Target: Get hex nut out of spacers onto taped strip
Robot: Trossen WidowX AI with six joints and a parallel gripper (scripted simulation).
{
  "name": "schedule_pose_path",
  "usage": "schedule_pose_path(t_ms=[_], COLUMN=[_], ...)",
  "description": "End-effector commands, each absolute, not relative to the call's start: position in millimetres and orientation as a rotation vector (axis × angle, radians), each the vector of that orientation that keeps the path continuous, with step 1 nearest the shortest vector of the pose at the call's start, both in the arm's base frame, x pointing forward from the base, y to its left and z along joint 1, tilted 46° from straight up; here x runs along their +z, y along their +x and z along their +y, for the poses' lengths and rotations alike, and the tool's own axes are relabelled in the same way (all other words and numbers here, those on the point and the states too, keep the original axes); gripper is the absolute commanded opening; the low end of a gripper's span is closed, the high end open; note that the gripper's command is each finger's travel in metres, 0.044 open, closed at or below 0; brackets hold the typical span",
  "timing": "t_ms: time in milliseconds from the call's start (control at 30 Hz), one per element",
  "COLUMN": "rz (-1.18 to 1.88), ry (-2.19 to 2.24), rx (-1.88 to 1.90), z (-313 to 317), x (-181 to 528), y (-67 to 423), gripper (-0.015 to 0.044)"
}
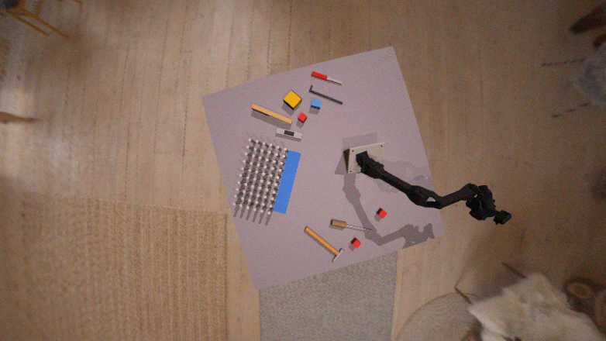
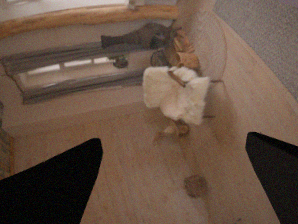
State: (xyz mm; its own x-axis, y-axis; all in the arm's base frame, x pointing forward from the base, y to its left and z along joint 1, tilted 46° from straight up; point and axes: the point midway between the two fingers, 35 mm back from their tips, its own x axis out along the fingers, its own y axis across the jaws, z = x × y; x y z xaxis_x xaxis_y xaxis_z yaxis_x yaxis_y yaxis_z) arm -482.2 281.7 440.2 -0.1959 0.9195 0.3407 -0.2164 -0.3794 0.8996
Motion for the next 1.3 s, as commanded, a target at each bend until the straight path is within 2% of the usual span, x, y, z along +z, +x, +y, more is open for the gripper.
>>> schedule_pose_path(t_ms=[0,133,333,700,967,1267], rz=[0.922,0.864,0.710,0.420,0.226,0.040], ry=[1.197,1.201,1.200,1.153,1.082,0.972], rx=[1.705,1.687,1.635,1.507,1.394,1.250], z=[283,310,376,464,488,475], x=[440,447,463,489,503,513], y=[-481,-460,-394,-237,-110,27], gripper=[0.0426,0.0440,0.0440,0.0440,0.0440,0.0440])
